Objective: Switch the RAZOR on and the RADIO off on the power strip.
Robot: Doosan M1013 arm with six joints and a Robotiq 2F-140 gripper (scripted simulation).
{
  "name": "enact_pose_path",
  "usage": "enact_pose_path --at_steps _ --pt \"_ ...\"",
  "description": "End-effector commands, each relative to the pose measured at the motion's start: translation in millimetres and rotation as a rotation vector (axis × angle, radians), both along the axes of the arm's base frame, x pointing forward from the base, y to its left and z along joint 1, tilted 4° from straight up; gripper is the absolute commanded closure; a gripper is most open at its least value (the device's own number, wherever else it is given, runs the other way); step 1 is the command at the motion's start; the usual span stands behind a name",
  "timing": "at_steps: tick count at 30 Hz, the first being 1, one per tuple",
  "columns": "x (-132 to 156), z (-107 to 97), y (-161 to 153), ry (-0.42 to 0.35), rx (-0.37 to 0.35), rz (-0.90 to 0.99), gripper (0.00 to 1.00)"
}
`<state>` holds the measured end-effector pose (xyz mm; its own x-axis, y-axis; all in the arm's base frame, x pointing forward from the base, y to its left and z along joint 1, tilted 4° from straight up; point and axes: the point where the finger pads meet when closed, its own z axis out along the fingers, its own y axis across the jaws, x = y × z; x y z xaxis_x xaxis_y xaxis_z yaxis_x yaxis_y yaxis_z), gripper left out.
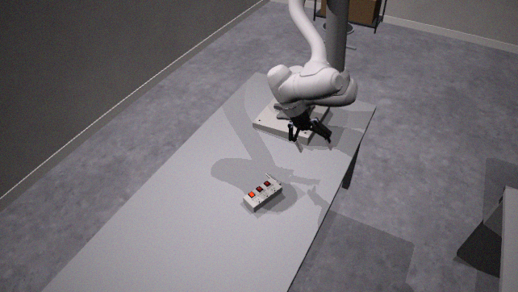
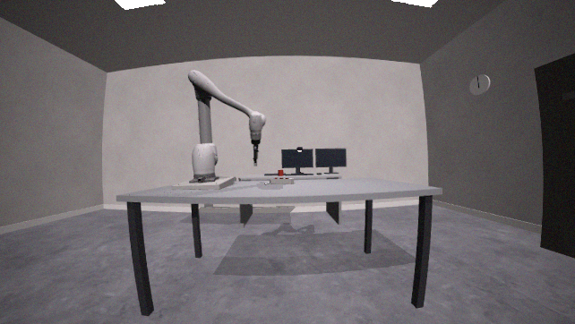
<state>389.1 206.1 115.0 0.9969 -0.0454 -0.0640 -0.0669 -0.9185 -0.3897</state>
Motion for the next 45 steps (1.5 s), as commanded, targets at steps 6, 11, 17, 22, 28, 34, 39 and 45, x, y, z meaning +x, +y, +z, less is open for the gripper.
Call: enact_pose_path --at_steps 6,11,17,22,28,34,39,45 --pt "0.0 0.1 0.0 0.000 0.000 0.000 0.00" --pt "0.0 0.1 0.0 0.000 0.000 0.000 0.00" --pt "0.0 0.1 0.0 0.000 0.000 0.000 0.00" --pt "0.0 0.1 0.0 0.000 0.000 0.000 1.00" --pt "0.0 0.1 0.0 0.000 0.000 0.000 1.00" --pt "0.0 0.1 0.0 0.000 0.000 0.000 1.00" --pt "0.0 0.1 0.0 0.000 0.000 0.000 1.00" --pt "2.7 -1.3 -4.3 -0.006 -0.011 0.023 1.00"
